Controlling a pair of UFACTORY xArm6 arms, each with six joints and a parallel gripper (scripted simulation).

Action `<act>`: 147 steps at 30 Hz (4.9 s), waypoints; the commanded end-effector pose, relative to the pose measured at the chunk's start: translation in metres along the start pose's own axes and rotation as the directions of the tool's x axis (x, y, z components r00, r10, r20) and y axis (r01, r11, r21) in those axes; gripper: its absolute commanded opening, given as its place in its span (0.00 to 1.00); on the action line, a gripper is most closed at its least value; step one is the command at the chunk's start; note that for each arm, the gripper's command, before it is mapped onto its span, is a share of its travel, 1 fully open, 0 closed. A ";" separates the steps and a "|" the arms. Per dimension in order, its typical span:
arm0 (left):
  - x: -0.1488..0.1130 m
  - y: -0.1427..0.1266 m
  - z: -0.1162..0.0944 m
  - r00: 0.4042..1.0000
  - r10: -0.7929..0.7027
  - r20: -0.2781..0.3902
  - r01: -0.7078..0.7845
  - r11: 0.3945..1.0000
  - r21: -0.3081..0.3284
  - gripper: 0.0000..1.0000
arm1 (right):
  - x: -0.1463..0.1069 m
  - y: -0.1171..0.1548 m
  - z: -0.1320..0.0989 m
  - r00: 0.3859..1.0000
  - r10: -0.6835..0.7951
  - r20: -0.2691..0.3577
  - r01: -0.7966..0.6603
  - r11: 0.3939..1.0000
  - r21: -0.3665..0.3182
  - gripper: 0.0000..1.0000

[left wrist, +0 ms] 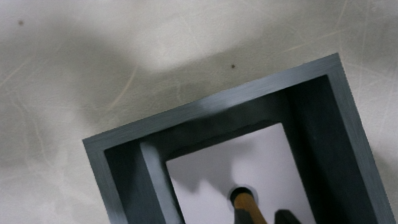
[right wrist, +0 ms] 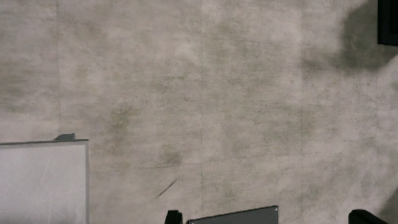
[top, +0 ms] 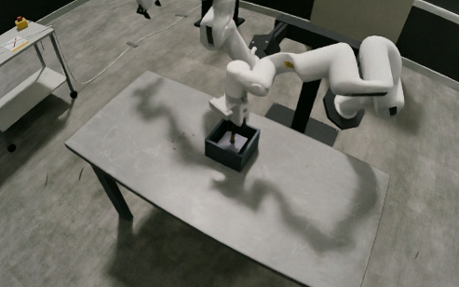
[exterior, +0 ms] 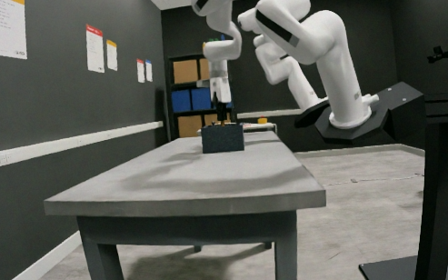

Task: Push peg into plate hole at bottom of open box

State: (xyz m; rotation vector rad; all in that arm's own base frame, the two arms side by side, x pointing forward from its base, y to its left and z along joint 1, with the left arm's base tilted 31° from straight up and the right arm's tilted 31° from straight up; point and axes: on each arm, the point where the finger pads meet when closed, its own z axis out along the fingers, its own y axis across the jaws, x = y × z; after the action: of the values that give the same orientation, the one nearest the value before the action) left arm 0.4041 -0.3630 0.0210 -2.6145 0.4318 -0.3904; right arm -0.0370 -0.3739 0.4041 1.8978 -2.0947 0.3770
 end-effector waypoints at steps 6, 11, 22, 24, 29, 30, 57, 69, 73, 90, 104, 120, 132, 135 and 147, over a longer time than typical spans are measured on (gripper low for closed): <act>0.001 0.000 -0.001 1.000 0.000 -0.002 0.000 1.000 -0.001 0.00 | 0.000 0.000 -0.001 1.000 0.000 -0.002 0.000 1.000 0.000 1.00; 0.001 0.000 0.000 1.000 0.000 -0.002 0.000 1.000 -0.001 0.00 | 0.000 0.000 -0.001 1.000 0.000 -0.002 0.000 1.000 0.000 1.00; 0.001 0.000 0.002 1.000 0.000 -0.002 0.000 1.000 -0.001 0.00 | 0.000 0.000 -0.001 1.000 0.000 -0.002 0.000 1.000 0.000 1.00; 0.001 0.000 0.002 1.000 0.000 -0.002 0.000 1.000 -0.001 0.00 | 0.000 0.000 -0.001 1.000 0.000 -0.002 0.000 1.000 0.000 1.00; 0.001 0.000 0.003 1.000 0.000 -0.002 0.000 1.000 -0.001 0.00 | 0.000 0.000 -0.001 1.000 0.000 -0.002 0.000 1.000 0.000 1.00; 0.001 0.000 0.003 1.000 0.000 -0.002 0.000 1.000 -0.001 0.00 | 0.000 0.000 -0.001 1.000 0.000 -0.002 0.000 1.000 0.000 1.00; 0.001 0.000 0.013 1.000 0.000 -0.002 0.000 1.000 -0.001 0.00 | 0.000 0.000 -0.001 1.000 0.000 -0.002 0.000 1.000 0.000 1.00; 0.001 0.000 0.017 1.000 0.000 -0.002 0.000 1.000 -0.001 0.00 | 0.000 0.000 -0.001 1.000 0.000 -0.002 0.000 1.000 0.000 1.00; 0.001 0.000 0.018 1.000 0.000 -0.002 0.000 1.000 -0.001 0.00 | 0.000 0.000 -0.001 1.000 0.000 -0.002 0.000 1.000 0.000 1.00; 0.001 0.000 0.020 1.000 0.000 -0.002 0.000 1.000 -0.001 0.00 | 0.000 0.000 -0.001 1.000 0.000 -0.002 0.000 1.000 0.000 1.00; 0.001 0.000 0.020 1.000 0.000 -0.002 0.000 1.000 -0.001 0.00 | 0.000 0.000 -0.001 1.000 0.000 -0.002 0.000 1.000 0.000 1.00; 0.001 0.000 0.024 1.000 0.000 -0.002 0.000 1.000 -0.001 0.00 | 0.000 0.000 -0.001 1.000 0.000 -0.002 0.000 1.000 0.000 1.00; 0.001 0.000 0.035 1.000 0.000 -0.002 0.000 1.000 -0.001 0.00 | 0.000 0.000 -0.001 1.000 0.000 -0.002 0.000 1.000 0.000 1.00; 0.001 0.000 0.039 1.000 0.000 -0.002 0.000 1.000 -0.001 0.00 | 0.000 0.000 -0.001 1.000 0.000 -0.002 0.000 1.000 0.000 1.00; 0.001 0.000 0.050 1.000 0.000 -0.002 0.000 1.000 -0.001 0.00 | 0.000 0.000 -0.001 1.000 0.000 -0.002 0.000 1.000 0.000 1.00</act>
State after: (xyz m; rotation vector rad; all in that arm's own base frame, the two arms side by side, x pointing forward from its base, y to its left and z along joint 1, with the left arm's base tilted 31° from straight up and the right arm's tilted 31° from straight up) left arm 0.4207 -0.3438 -0.0207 -2.6144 0.4318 -0.3902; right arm -0.0370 -0.3739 0.4041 1.8978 -2.0947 0.3770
